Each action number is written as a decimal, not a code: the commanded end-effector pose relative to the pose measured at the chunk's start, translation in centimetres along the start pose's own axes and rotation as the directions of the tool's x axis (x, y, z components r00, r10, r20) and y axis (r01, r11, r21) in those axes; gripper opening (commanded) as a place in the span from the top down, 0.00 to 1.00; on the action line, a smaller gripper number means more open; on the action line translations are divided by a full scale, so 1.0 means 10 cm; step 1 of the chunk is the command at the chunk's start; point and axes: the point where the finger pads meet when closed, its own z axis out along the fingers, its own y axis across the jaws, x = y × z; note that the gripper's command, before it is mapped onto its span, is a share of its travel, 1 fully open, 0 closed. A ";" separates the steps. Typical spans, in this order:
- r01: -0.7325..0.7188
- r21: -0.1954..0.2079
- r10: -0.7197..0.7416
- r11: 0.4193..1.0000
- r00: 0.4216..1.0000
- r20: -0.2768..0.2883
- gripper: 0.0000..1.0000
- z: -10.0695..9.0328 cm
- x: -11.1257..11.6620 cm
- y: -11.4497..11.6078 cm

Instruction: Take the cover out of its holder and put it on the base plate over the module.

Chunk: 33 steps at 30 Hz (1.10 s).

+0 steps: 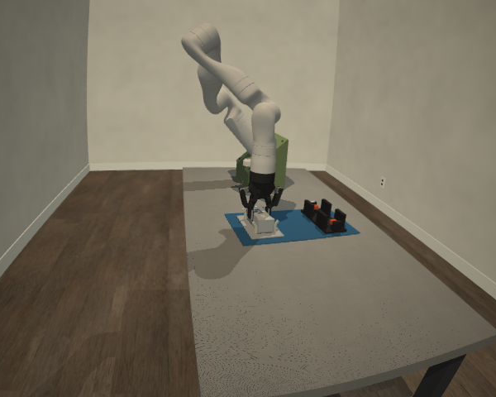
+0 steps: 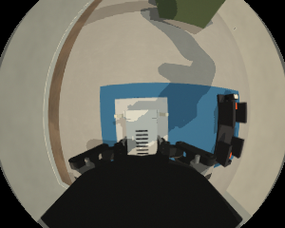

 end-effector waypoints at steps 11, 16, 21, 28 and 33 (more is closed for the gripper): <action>0.000 0.000 0.000 1.000 1.000 0.001 1.00 -0.01 0.00 0.00; 0.000 0.000 0.000 1.000 1.000 0.001 1.00 -0.01 -0.01 0.00; 0.000 0.000 0.000 1.000 1.000 0.001 1.00 0.00 -0.02 0.00; 0.000 0.000 0.000 1.000 1.000 0.001 1.00 0.00 -0.02 0.00; 0.000 0.000 0.000 1.000 1.000 0.001 1.00 0.00 -0.02 0.00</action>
